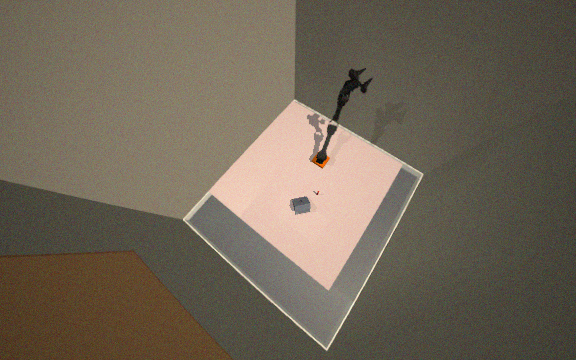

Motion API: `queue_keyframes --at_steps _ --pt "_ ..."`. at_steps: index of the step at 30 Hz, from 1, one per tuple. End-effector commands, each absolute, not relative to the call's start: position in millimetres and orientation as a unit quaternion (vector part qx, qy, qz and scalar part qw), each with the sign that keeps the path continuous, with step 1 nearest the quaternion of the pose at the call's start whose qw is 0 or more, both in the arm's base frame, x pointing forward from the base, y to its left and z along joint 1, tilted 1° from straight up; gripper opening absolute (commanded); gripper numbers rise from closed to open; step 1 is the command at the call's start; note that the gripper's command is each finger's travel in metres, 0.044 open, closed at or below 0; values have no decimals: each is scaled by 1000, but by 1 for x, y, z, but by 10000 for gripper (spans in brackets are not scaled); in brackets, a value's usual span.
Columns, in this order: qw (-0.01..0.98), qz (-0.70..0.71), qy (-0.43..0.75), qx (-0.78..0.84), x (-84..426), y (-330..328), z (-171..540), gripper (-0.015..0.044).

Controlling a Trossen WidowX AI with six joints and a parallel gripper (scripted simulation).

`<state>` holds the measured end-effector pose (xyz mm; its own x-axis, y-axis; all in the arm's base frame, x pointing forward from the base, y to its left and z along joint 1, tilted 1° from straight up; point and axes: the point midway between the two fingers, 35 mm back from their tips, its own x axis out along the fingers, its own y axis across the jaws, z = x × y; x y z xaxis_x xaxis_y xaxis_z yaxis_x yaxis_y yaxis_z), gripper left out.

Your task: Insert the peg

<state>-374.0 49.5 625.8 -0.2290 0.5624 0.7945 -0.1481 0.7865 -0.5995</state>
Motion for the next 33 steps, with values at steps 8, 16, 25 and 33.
queue_keyframes --at_steps 8,16,25,33 --pt "649 266 -698 -142 -318 49 656 440" --pt "717 237 -638 -153 -220 49 689 440" --pt "784 220 -556 -168 -109 55 703 440" --pt "814 198 -512 -190 -54 57 701 440"
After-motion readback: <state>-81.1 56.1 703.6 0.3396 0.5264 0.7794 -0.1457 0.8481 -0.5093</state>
